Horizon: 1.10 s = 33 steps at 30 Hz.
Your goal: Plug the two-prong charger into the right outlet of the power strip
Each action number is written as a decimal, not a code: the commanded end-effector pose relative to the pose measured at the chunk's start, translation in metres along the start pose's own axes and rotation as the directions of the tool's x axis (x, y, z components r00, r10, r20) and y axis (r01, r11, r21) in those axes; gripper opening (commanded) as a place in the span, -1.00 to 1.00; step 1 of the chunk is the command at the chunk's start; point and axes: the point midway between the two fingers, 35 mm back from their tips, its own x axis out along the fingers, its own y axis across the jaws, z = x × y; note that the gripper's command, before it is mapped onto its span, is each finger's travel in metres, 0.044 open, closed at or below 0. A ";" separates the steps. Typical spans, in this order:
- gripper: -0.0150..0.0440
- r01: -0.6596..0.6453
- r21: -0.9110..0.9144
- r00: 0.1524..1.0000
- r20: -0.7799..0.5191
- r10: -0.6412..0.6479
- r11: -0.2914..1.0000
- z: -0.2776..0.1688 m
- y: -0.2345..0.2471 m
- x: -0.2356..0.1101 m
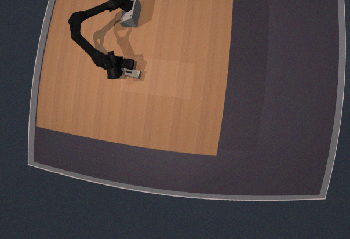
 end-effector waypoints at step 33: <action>-0.49 -0.003 0.027 1.000 0.023 0.002 1.000 0.006 -0.001 -0.001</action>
